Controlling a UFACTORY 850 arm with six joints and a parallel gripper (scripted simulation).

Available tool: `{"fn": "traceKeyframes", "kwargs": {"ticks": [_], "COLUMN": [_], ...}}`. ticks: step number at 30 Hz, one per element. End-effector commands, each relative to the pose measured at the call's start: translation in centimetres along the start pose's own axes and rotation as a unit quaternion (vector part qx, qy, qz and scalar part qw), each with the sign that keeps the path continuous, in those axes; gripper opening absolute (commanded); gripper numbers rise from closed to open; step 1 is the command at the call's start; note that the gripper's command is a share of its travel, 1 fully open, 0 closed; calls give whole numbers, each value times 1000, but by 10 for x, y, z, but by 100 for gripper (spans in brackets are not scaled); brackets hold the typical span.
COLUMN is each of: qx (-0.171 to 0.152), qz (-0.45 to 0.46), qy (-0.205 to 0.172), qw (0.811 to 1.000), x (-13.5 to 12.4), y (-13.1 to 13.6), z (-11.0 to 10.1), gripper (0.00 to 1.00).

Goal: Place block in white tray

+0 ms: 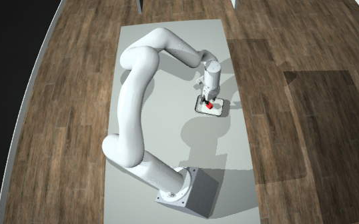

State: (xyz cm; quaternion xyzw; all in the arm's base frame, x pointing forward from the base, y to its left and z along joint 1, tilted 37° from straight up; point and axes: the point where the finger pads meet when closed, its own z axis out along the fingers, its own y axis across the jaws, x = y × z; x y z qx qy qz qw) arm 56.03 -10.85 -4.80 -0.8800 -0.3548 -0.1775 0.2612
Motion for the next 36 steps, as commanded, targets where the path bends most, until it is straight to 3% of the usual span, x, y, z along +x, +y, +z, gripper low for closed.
{"fn": "traceKeyframes", "kwargs": {"ticks": [1,2,4,6,18,36], "qx": [-1,0,0,0,0,0], "qz": [0,0,0,0,0,0], "qy": [0,-1,-1,-2,-1,-1], "qw": [1000,1000,1000,1000,1000,1000], "x": [-11,-20,-20,-45,-118,-118], "y": [-18,-32,-32,-73,-192,-192], "z": [-1,-1,-1,-2,-2,-2], "gripper": [49,49,49,49,49,49]}}
